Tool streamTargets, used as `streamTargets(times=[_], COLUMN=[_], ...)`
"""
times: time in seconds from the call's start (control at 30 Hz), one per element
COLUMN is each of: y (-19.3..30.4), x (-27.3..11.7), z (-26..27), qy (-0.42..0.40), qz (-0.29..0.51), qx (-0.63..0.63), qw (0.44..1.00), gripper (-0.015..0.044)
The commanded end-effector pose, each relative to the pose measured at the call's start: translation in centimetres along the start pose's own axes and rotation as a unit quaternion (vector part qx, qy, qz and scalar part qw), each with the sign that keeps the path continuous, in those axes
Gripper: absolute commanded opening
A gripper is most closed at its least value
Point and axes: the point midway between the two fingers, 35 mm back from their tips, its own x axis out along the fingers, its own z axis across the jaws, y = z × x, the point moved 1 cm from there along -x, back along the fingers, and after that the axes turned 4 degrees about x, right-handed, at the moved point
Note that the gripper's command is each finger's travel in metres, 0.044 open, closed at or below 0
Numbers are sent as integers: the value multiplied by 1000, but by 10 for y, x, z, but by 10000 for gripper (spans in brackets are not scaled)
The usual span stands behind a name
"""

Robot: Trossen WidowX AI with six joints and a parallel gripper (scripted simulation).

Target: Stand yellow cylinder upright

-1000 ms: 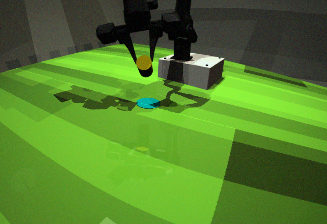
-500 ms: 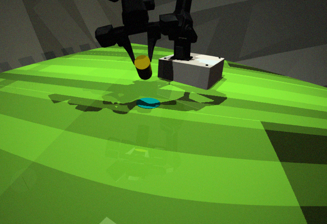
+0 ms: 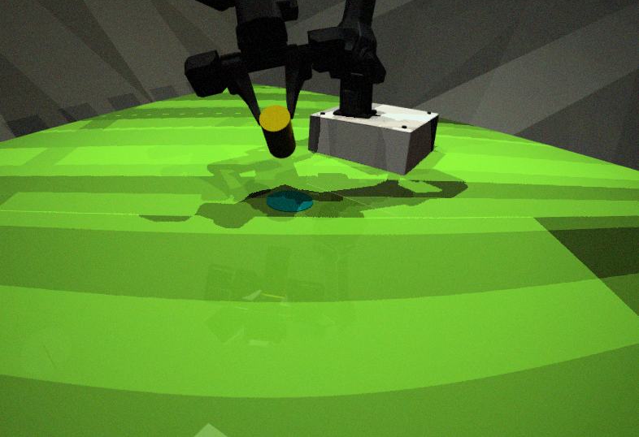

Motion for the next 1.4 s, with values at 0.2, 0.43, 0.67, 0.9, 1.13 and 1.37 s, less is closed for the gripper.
streamTargets(times=[0.2, 0.43, 0.67, 0.9, 1.13, 1.37], y=[2, 3, 4, 5, 6, 7], x=[-2, -4, -6, -8, -11, -14], z=[-1, -1, -2, -1, -1, 0], qy=[-7, -10, -14, -17, -19, -22], qz=[-39, -65, -91, -115, -140, -164], qx=[-5, -8, -12, -18, -24, -31], qw=[999, 998, 996, 993, 990, 986], gripper=[105, 105, 105, 105, 105, 105])
